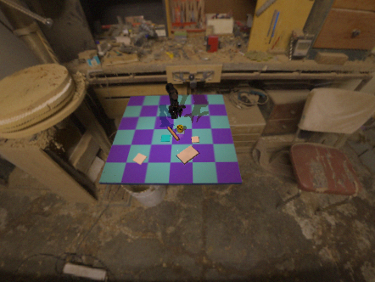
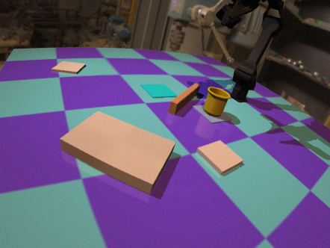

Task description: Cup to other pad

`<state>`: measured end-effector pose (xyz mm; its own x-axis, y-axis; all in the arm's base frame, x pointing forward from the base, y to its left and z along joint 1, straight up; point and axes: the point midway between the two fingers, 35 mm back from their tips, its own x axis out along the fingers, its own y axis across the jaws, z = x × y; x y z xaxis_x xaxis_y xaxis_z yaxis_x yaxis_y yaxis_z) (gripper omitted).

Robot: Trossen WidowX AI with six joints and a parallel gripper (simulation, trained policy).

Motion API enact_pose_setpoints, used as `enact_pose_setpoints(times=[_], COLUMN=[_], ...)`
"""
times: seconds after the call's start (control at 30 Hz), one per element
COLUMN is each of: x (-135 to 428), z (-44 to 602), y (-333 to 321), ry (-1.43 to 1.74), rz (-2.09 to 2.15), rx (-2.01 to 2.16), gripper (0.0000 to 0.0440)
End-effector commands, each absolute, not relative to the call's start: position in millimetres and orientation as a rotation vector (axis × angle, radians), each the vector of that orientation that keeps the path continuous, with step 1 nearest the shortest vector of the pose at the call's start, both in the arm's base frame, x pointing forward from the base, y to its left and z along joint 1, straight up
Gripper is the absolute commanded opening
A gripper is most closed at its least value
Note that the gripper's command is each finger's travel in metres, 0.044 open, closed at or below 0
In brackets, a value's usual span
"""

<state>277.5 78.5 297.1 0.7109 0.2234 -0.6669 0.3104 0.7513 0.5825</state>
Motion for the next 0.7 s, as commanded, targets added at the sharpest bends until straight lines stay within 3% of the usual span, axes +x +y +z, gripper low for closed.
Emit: enact_pose_setpoints(times=[0.0, 0.67], x=[274.7, 260.8], z=[291.3, 264.6], y=[84.0, 91.2], ry=[0.874, 1.12], rz=[-0.099, -0.35], rx=[0.789, 0.886], gripper=[0.0163, 0.0148])
